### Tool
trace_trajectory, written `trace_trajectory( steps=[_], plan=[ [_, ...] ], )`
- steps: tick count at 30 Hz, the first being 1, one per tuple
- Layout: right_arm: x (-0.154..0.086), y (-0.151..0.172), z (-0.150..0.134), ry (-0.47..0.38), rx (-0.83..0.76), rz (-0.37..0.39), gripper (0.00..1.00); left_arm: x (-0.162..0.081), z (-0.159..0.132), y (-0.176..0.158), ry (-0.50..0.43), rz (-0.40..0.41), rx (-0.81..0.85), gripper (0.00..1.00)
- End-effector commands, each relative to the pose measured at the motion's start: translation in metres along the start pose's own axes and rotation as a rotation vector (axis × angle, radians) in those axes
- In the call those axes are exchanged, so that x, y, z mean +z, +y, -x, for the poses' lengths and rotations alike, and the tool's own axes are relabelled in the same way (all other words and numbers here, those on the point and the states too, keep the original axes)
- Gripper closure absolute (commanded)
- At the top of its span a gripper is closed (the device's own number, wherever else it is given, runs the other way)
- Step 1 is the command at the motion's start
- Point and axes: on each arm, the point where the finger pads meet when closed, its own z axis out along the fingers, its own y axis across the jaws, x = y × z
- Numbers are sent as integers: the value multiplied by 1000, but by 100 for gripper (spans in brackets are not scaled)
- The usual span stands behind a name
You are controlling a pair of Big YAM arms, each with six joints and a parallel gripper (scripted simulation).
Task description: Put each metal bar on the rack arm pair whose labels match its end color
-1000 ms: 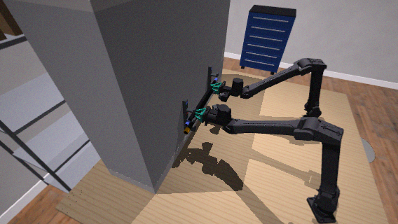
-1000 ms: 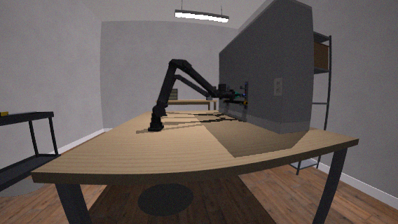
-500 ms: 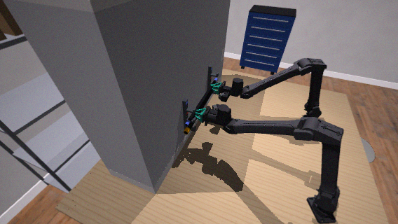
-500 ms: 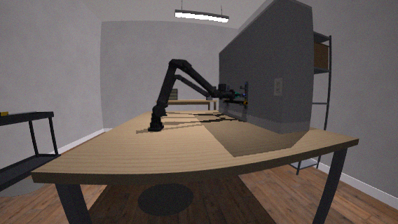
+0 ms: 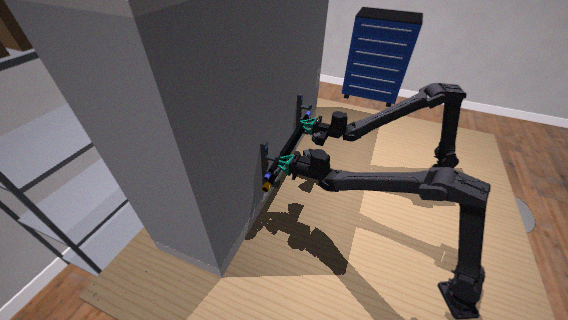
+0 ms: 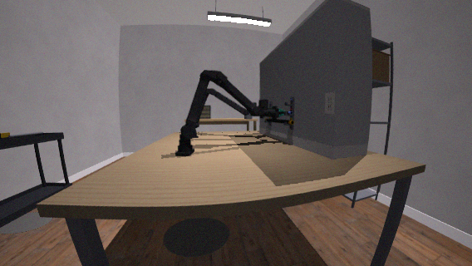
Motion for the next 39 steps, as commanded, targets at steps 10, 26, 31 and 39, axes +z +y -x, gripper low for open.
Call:
trace_trajectory(
  steps=[10,26,31,39],
  plan=[
    [17,-22,2,5,36,-39,100,1,-10,46,16,80,-43,100],
    [21,-22,2,5,36,-39,100,6,-11,46,16,80,-43,100],
    [22,-22,2,5,36,-39,100,8,-11,46,16,80,-43,100],
    [22,-26,2,5,36,-38,100,8,-11,50,16,80,-43,100]
  ],
)
